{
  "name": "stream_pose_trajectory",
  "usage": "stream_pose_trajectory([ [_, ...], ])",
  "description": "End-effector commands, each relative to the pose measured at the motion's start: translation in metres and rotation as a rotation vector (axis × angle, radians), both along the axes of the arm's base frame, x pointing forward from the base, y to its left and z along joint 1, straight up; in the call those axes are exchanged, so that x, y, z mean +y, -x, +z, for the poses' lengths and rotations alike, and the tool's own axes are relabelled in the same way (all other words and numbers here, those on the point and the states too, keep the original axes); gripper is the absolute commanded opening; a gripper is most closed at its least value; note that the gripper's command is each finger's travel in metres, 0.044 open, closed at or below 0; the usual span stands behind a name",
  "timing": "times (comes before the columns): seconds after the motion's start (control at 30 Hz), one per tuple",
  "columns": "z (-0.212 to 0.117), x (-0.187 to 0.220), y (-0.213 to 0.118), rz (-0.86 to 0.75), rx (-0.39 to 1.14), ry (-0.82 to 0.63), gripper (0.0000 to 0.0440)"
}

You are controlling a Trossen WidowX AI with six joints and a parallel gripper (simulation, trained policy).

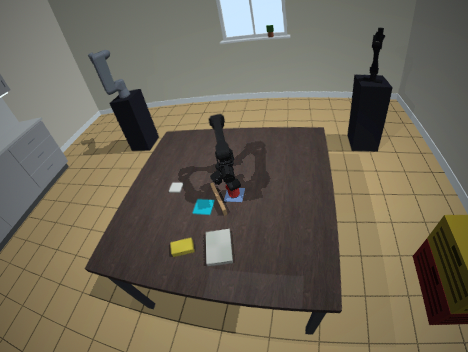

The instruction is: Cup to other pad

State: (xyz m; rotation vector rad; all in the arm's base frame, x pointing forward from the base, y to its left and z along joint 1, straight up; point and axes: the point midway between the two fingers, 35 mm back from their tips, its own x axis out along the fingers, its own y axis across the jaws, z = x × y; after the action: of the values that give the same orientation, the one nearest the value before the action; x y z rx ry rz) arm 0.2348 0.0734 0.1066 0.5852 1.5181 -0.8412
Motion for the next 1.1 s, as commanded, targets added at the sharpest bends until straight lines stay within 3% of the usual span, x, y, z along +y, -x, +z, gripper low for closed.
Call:
stream_pose_trajectory([
  [0.0,-0.011,-0.001,0.002,0.015,0.010,0.009,0.0171],
  [0.3,-0.041,-0.001,0.008,0.074,0.032,0.007,0.0159],
  [0.47,-0.052,-0.003,0.009,0.123,0.029,0.005,0.0039],
  [0.53,-0.051,-0.004,0.007,0.134,0.020,0.004,0.0010],
  [1.07,-0.023,-0.006,-0.010,0.087,-0.074,-0.035,0.0000],
])
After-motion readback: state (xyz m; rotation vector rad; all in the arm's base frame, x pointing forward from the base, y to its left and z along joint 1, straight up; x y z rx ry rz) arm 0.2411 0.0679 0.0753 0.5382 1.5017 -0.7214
